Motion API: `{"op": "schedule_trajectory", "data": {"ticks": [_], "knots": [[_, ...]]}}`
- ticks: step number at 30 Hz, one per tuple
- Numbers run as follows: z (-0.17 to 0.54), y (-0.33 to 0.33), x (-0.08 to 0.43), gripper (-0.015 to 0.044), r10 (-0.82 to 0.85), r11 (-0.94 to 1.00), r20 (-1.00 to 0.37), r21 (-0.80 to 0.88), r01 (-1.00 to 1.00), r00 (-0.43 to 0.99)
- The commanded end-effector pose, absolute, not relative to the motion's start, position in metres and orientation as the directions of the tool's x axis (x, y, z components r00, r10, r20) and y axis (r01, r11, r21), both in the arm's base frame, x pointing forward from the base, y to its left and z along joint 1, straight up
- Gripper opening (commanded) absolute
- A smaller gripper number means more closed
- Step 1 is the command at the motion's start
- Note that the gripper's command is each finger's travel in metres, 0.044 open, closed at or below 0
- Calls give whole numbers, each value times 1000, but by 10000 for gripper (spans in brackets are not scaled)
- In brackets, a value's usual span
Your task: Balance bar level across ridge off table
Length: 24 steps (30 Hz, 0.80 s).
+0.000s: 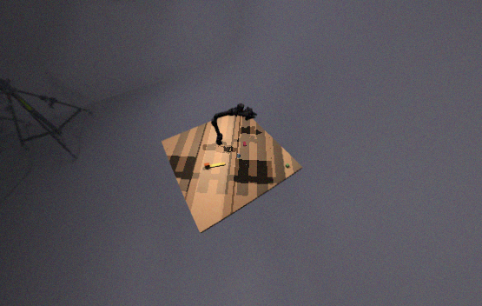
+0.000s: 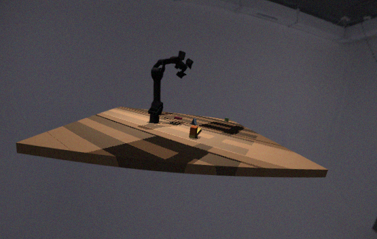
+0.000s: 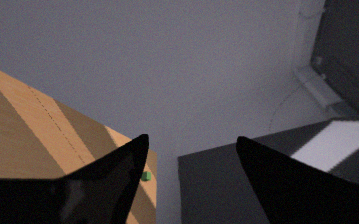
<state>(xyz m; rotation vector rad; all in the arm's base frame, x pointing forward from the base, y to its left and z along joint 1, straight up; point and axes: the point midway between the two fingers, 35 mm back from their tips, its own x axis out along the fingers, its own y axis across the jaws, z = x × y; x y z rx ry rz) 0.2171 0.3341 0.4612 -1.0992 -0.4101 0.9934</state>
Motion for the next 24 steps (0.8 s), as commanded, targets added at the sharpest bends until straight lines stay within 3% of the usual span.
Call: {"op": "schedule_trajectory", "data": {"ticks": [1, 24], "knots": [[441, 324, 246, 315, 778, 68, -246, -881, -468, 577], [366, 226, 351, 315, 469, -28, -500, -832, -554, 728]]}}
